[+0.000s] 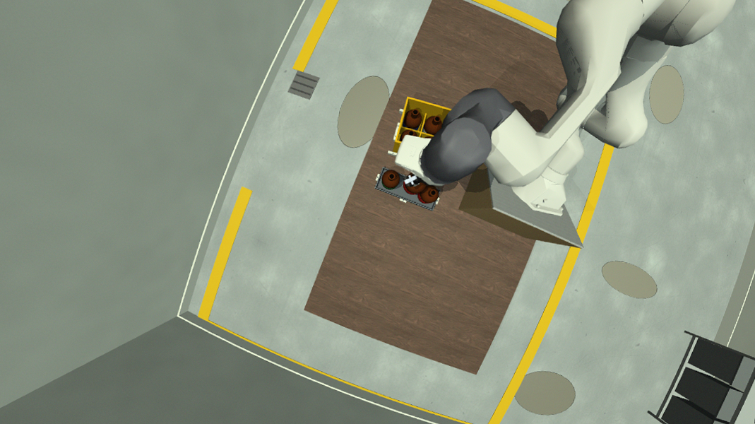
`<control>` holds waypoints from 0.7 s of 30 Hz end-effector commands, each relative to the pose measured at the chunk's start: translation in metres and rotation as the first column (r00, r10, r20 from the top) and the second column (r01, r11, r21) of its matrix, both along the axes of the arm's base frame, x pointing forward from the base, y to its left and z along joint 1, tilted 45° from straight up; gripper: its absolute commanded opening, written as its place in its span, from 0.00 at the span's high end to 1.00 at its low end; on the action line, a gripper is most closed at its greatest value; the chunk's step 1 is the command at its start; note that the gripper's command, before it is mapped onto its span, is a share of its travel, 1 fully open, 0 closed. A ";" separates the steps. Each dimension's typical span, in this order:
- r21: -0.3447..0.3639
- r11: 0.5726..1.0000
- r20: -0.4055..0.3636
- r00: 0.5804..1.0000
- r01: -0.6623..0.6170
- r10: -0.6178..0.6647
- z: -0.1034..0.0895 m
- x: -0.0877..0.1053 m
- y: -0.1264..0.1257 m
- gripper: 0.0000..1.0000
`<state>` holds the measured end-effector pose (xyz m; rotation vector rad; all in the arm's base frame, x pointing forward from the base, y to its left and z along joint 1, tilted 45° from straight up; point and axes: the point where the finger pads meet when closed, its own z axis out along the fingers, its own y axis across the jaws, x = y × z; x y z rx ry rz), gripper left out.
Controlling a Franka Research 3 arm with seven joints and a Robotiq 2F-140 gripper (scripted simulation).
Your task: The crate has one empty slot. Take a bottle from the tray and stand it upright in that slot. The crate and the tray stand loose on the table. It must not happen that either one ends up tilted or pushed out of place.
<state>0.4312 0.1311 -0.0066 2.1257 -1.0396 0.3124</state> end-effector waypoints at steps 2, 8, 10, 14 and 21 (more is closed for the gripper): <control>0.006 1.000 0.000 1.000 -0.006 0.006 0.002 0.001 0.005 1.00; 0.006 1.000 0.000 1.000 -0.006 0.006 0.002 0.001 0.005 1.00; 0.006 1.000 0.000 1.000 -0.006 0.006 0.002 0.001 0.005 1.00; 0.006 1.000 0.000 1.000 -0.006 0.006 0.002 0.001 0.005 1.00; 0.006 1.000 0.000 1.000 -0.006 0.006 0.006 0.001 0.009 1.00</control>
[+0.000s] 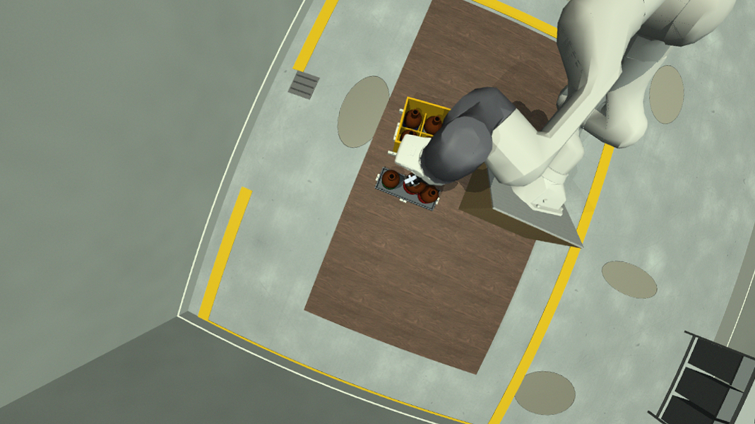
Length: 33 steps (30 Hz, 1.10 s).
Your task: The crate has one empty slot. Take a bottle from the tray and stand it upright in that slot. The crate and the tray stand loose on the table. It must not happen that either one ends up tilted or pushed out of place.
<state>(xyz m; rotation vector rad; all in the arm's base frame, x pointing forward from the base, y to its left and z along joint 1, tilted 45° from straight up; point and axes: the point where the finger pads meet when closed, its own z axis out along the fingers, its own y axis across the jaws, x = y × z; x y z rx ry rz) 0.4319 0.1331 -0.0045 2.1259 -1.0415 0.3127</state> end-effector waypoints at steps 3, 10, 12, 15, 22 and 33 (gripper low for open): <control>0.005 1.000 -0.001 1.000 -0.007 0.007 0.005 0.000 0.008 1.00; 0.005 1.000 -0.001 1.000 -0.007 0.007 0.010 0.001 0.013 1.00; 0.005 1.000 -0.001 1.000 -0.007 0.007 0.012 0.001 0.015 1.00; 0.005 1.000 -0.001 1.000 -0.007 0.007 0.014 0.001 0.016 1.00; 0.005 1.000 -0.001 1.000 -0.007 0.007 0.015 0.001 0.018 1.00; 0.005 1.000 -0.001 1.000 -0.007 0.007 0.015 0.001 0.018 1.00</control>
